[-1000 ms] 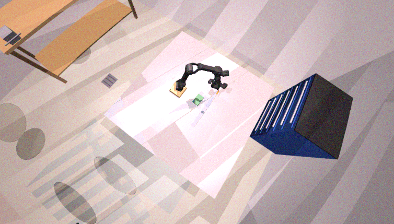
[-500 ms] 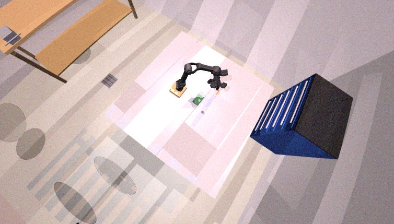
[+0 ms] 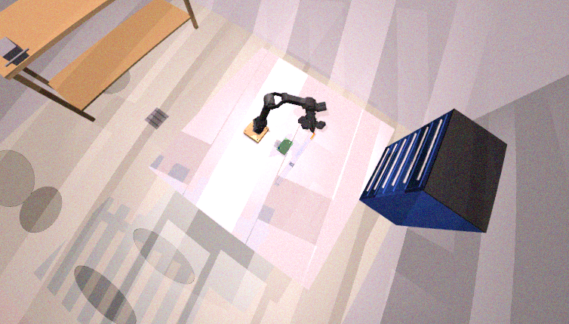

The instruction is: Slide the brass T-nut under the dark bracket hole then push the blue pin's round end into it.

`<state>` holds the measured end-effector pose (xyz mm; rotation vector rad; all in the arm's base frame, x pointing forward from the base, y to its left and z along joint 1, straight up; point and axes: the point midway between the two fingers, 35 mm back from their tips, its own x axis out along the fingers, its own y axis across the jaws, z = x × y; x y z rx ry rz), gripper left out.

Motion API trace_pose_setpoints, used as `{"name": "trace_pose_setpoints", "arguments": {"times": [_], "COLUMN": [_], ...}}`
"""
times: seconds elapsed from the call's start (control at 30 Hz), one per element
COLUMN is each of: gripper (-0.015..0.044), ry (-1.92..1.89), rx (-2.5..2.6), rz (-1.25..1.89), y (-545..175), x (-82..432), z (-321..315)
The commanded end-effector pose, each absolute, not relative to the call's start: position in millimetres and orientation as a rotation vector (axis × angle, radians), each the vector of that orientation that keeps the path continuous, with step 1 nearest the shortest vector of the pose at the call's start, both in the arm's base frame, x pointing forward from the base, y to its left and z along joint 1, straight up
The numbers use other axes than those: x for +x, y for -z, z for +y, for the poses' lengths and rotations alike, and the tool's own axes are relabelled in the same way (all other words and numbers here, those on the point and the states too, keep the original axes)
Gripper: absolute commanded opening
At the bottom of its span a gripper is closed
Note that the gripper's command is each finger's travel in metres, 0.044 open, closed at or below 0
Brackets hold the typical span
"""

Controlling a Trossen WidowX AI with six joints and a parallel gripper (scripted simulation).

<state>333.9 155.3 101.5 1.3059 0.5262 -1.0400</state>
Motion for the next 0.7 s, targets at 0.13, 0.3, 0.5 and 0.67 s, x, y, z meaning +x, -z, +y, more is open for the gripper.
{"name": "trace_pose_setpoints", "arguments": {"times": [0.13, 0.3, 0.5, 0.67], "gripper": [-0.0150, -0.0150, -0.0150, -0.0150], "ry": [1.018, 1.006, 0.993, 0.981], "rx": [1.326, 1.335, 1.345, 1.353], "rz": [0.500, 0.487, 0.472, 0.459], "y": [-103.6, -103.3, -102.9, -102.7], "x": [331.5, 330.1, 328.4, 327.0], "z": [155.0, 154.8, 154.6, 154.3]}}
